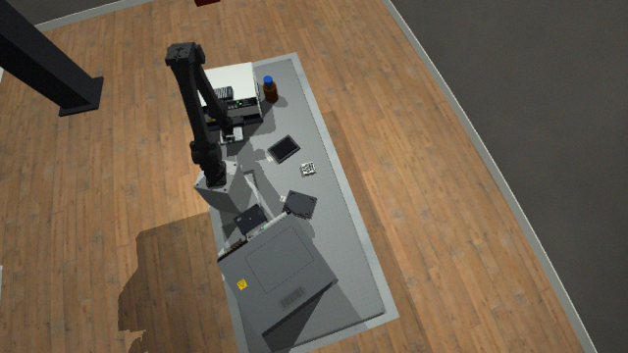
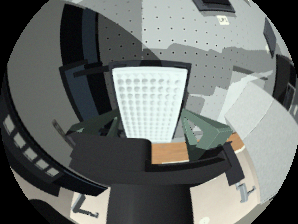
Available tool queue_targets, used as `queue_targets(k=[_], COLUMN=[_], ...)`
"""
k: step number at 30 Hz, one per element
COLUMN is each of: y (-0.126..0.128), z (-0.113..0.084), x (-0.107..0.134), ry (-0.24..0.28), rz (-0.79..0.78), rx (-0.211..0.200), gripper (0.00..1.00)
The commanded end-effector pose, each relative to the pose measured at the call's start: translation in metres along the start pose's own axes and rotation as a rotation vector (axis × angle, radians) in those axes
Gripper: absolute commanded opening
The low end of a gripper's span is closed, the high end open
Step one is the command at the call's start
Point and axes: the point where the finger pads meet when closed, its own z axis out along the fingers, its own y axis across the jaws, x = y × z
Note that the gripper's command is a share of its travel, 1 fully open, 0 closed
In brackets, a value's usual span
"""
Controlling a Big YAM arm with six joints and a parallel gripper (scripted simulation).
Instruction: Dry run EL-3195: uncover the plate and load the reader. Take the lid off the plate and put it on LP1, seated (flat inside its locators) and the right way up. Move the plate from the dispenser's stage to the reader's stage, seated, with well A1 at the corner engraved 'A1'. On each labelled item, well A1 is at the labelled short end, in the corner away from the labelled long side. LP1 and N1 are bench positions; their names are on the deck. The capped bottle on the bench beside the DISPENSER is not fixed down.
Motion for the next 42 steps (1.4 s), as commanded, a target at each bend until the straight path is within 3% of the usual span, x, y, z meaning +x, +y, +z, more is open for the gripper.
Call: queue_targets(k=[1,42], y=[0.032,0.072], z=[0.001,-0.012], x=[-0.006,-0.01], ry=[-0.005,-0.014], rz=[0.001,0.003], rx=[-0.058,-0.142], gripper=[1.0,1.0])
